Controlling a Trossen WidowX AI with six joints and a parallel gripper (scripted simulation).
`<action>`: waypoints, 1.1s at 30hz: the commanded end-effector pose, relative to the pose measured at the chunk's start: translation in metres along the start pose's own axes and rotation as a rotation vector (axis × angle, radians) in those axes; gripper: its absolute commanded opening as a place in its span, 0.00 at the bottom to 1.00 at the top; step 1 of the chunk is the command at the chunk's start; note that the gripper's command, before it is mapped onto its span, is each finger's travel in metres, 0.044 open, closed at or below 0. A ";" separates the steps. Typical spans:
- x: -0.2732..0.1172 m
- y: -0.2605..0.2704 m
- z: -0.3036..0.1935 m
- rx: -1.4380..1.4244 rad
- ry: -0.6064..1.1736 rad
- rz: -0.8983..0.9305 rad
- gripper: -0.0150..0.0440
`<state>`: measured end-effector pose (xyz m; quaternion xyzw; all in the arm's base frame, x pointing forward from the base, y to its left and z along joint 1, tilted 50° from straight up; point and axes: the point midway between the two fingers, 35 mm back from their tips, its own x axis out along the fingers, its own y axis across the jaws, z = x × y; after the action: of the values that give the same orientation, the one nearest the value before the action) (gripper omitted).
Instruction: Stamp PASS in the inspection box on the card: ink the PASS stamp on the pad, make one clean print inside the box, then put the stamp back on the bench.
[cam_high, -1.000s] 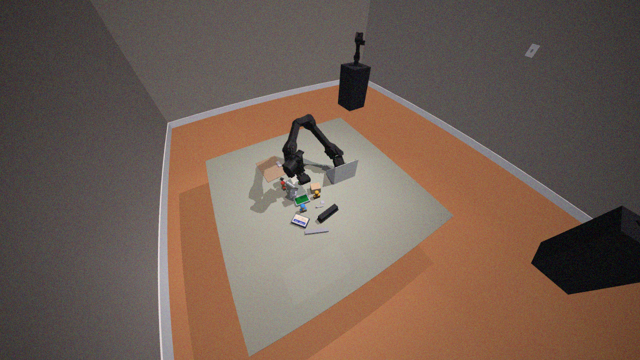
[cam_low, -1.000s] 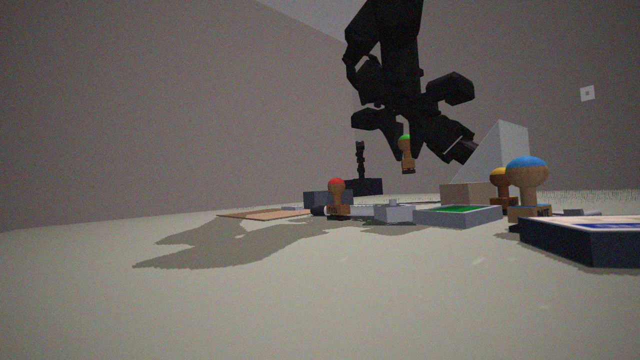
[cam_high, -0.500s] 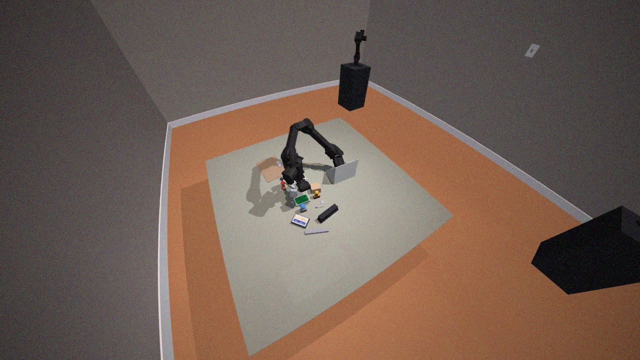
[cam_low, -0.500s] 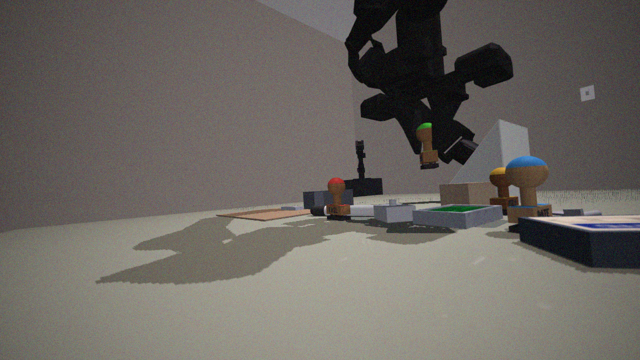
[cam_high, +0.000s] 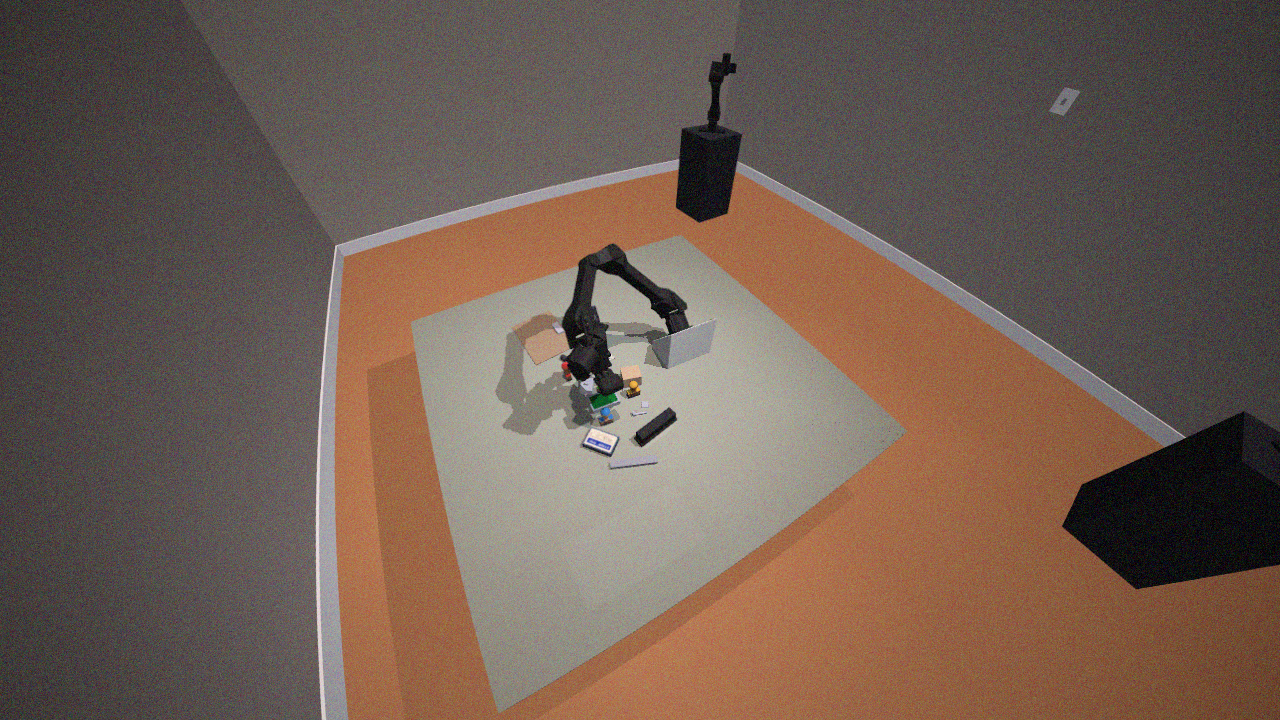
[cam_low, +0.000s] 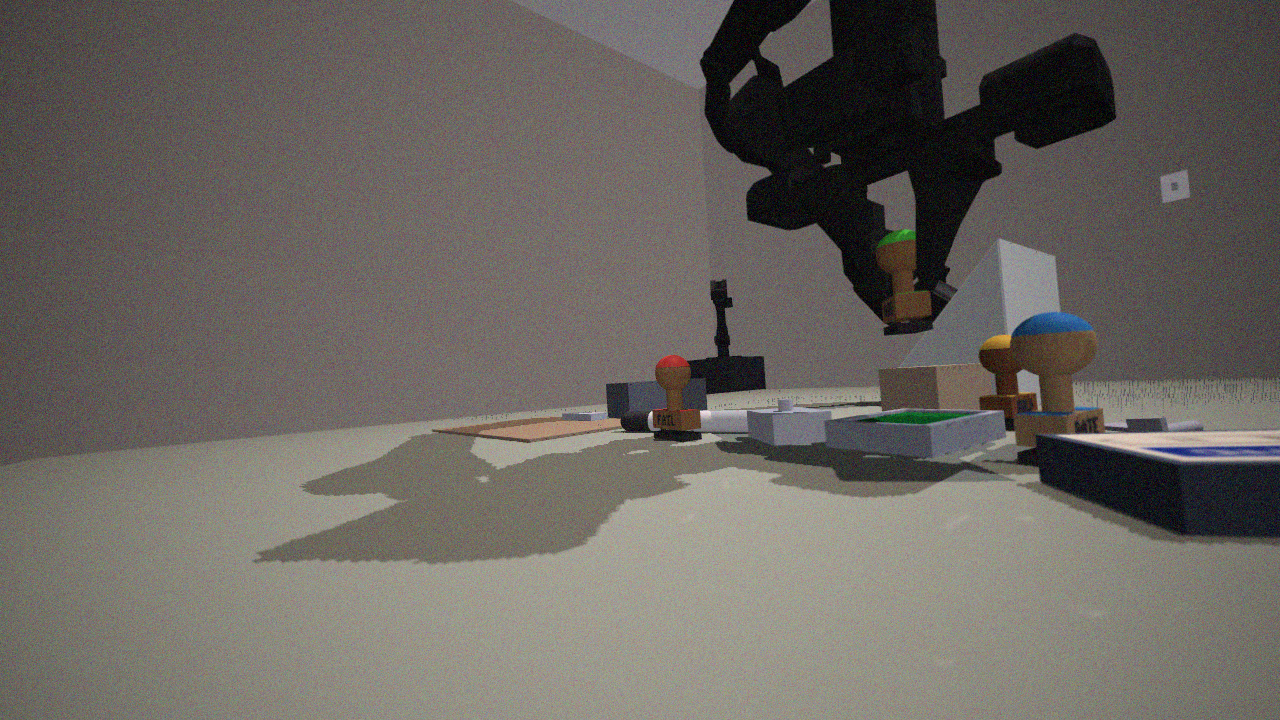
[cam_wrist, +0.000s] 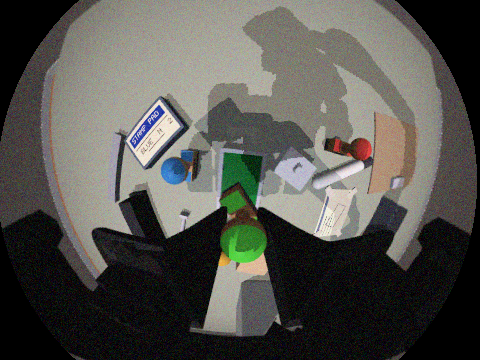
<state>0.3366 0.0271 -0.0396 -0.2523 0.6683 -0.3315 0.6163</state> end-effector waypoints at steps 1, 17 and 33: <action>0.000 0.001 0.003 0.011 -0.005 0.007 0.25; 0.011 0.001 0.004 0.011 -0.007 0.009 0.25; 0.022 0.001 0.004 0.013 -0.010 0.010 0.25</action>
<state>0.3409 0.0139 -0.0528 -0.2412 0.6626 -0.3329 0.6260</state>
